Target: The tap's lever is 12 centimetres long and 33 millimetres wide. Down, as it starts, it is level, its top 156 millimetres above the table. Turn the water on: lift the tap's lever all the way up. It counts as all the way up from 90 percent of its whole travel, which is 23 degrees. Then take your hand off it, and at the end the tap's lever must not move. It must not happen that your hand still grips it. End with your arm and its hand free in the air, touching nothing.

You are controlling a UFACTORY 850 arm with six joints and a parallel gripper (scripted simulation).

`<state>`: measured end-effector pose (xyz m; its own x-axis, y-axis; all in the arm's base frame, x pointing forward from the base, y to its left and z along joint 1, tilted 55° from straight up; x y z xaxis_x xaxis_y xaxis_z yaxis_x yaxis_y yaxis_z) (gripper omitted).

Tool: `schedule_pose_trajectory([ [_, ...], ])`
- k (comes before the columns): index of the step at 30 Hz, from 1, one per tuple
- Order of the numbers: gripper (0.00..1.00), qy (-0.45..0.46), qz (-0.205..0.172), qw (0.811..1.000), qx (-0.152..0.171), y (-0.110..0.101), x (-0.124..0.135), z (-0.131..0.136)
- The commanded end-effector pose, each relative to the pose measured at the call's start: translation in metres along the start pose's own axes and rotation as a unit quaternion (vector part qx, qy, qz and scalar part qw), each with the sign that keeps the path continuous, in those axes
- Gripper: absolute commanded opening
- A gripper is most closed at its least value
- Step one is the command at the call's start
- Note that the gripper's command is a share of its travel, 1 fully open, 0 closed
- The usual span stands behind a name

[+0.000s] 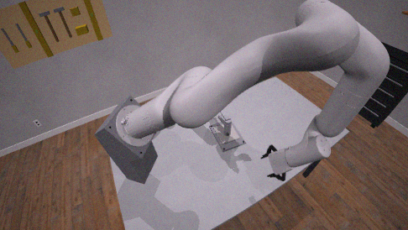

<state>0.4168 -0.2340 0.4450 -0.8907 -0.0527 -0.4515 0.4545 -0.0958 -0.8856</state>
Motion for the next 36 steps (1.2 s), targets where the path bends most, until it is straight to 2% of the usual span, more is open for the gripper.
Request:
schedule_pose_trajectory([
  [1, 1.00, 0.001, 0.001, 1.000, 0.000, 0.000, 0.000, -0.001],
  [5, 1.00, 0.022, 0.009, 1.000, 0.001, 0.005, 0.001, -0.014],
  [9, 1.00, 0.077, 0.029, 0.997, 0.003, 0.019, 0.005, -0.047],
  [13, 1.00, 0.109, 0.042, 0.993, 0.004, 0.028, 0.007, -0.068],
  [16, 1.00, 0.109, 0.042, 0.993, 0.004, 0.028, 0.007, -0.068],
  [18, 1.00, 0.149, 0.057, 0.987, 0.005, 0.039, 0.011, -0.094],
  [21, 1.00, 0.160, 0.061, 0.985, 0.005, 0.042, 0.011, -0.101],
  [23, 1.00, 0.187, 0.072, 0.980, 0.006, 0.049, 0.014, -0.118],
  [26, 1.00, 0.187, 0.072, 0.980, 0.006, 0.049, 0.014, -0.118],
  [27, 1.00, 0.217, 0.083, 0.973, 0.006, 0.058, 0.016, -0.137],
  [33, 1.00, 0.217, 0.083, 0.973, 0.006, 0.058, 0.016, -0.137],
  [34, 1.00, 0.248, 0.095, 0.964, 0.006, 0.066, 0.017, -0.158],
  [36, 1.00, 0.248, 0.095, 0.964, 0.006, 0.066, 0.017, -0.158],
])
Point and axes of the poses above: the point where the finger pads meet when closed, its own y axis out along the fingers, its own z axis across the jaws, x = y × z, the point moved 7 cm from there along -y, back along the fingers, and after that the axes turned 5 degrees about y, right-handed, at the moved point
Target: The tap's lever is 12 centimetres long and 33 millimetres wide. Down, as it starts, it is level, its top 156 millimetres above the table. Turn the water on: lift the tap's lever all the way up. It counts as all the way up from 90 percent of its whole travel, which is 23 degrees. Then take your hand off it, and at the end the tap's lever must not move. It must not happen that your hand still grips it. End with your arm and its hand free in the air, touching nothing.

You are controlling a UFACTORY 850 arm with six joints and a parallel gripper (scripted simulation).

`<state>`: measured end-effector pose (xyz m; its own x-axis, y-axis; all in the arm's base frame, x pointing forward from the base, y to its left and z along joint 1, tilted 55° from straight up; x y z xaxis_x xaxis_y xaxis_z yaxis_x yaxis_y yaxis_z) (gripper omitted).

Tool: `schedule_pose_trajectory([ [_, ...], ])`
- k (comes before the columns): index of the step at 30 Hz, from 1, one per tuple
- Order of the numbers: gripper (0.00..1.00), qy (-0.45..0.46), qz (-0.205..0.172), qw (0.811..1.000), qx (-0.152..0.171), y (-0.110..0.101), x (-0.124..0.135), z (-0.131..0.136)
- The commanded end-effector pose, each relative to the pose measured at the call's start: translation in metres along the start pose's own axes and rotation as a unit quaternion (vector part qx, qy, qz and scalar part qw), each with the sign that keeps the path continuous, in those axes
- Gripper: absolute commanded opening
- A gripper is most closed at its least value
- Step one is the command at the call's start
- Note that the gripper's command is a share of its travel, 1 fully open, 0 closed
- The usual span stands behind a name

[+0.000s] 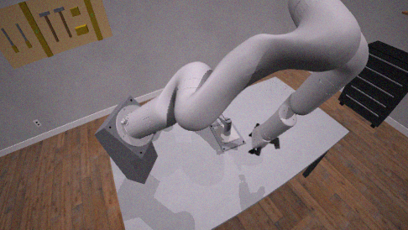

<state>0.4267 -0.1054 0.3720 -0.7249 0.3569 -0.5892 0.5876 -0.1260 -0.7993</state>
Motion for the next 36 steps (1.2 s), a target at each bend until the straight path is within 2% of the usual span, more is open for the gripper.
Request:
schedule_pose_trajectory([
  [1, 1.00, 0.058, 0.025, 0.998, 0.004, 0.014, 0.021, -0.034],
  [4, 1.00, 0.065, 0.028, 0.998, 0.005, 0.015, 0.024, -0.037],
  [6, 1.00, 0.096, 0.039, 0.995, 0.006, 0.022, 0.035, -0.056],
  [9, 1.00, 0.099, 0.040, 0.994, 0.006, 0.022, 0.036, -0.058],
  [10, 1.00, 0.128, 0.051, 0.990, 0.008, 0.028, 0.047, -0.074],
  [14, 1.00, 0.132, 0.053, 0.990, 0.008, 0.028, 0.048, -0.076],
  [15, 1.00, 0.160, 0.063, 0.985, 0.009, 0.035, 0.058, -0.092],
  [19, 1.00, 0.160, 0.063, 0.985, 0.009, 0.035, 0.058, -0.092],
  [20, 1.00, 0.187, 0.074, 0.980, 0.010, 0.042, 0.069, -0.108],
  [24, 1.00, 0.187, 0.074, 0.980, 0.010, 0.042, 0.069, -0.108],
  [25, 1.00, 0.215, 0.084, 0.973, 0.010, 0.048, 0.079, -0.124],
  [28, 1.00, 0.215, 0.084, 0.973, 0.010, 0.048, 0.079, -0.124],
  [29, 1.00, 0.244, 0.095, 0.965, 0.011, 0.055, 0.090, -0.140],
  [32, 1.00, 0.244, 0.095, 0.965, 0.011, 0.055, 0.090, -0.140],
  [33, 1.00, 0.271, 0.106, 0.957, 0.012, 0.062, 0.101, -0.157],
  [36, 1.00, 0.271, 0.106, 0.957, 0.012, 0.062, 0.101, -0.157],
])
Point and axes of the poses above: the point where the finger pads meet when closed, its own y axis out along the fingers, its own z axis across the jaws, x = y × z, the point moved 7 cm from there along -y, back along the fingers, and after that the axes turned 5 degrees about y, right-handed, at the moved point
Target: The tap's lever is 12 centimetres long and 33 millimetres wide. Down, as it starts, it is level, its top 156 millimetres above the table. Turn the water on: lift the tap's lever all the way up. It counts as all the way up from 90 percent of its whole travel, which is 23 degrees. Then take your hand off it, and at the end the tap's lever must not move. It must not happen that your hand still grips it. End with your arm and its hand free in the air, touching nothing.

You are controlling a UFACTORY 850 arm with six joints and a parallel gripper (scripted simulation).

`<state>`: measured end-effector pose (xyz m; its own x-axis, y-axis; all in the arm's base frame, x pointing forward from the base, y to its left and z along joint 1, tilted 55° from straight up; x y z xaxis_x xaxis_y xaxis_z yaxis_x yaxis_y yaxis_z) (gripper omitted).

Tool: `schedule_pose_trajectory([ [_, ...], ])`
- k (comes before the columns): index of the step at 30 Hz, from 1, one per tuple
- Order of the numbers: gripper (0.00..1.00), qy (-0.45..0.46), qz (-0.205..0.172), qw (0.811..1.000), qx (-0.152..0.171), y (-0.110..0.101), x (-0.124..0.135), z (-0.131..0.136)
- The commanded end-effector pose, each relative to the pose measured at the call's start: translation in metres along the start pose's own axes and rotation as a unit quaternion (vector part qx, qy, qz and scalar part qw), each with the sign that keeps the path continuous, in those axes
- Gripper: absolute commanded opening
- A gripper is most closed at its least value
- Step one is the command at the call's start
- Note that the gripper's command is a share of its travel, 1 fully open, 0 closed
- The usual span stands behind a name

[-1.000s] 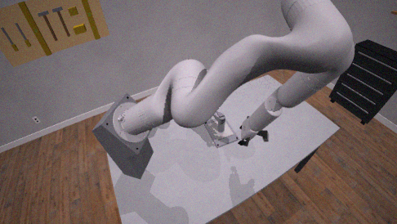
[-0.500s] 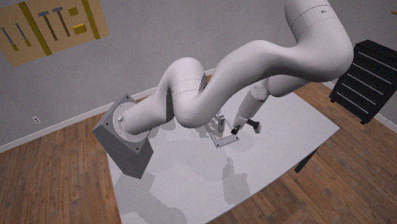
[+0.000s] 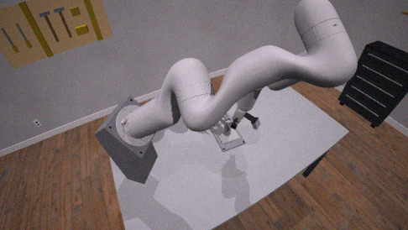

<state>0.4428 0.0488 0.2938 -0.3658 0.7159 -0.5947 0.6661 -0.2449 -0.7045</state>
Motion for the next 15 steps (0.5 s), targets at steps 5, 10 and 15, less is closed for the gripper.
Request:
schedule_pose_trajectory([
  [5, 1.00, 0.091, 0.042, 0.995, -0.005, 0.014, 0.055, -0.029],
  [10, 1.00, 0.121, 0.052, 0.991, -0.004, 0.018, 0.073, -0.040],
  [15, 1.00, 0.165, 0.069, 0.984, -0.003, 0.024, 0.100, -0.055],
])
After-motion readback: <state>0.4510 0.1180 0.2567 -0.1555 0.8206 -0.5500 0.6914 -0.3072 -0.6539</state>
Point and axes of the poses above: the point where the finger pads meet when closed, its own y axis out along the fingers, its own z axis across the jaws, x = y × z, the point moved 7 cm from there along -y, back along the fingers, and after that the axes turned 5 degrees about y, right-handed, at the moved point
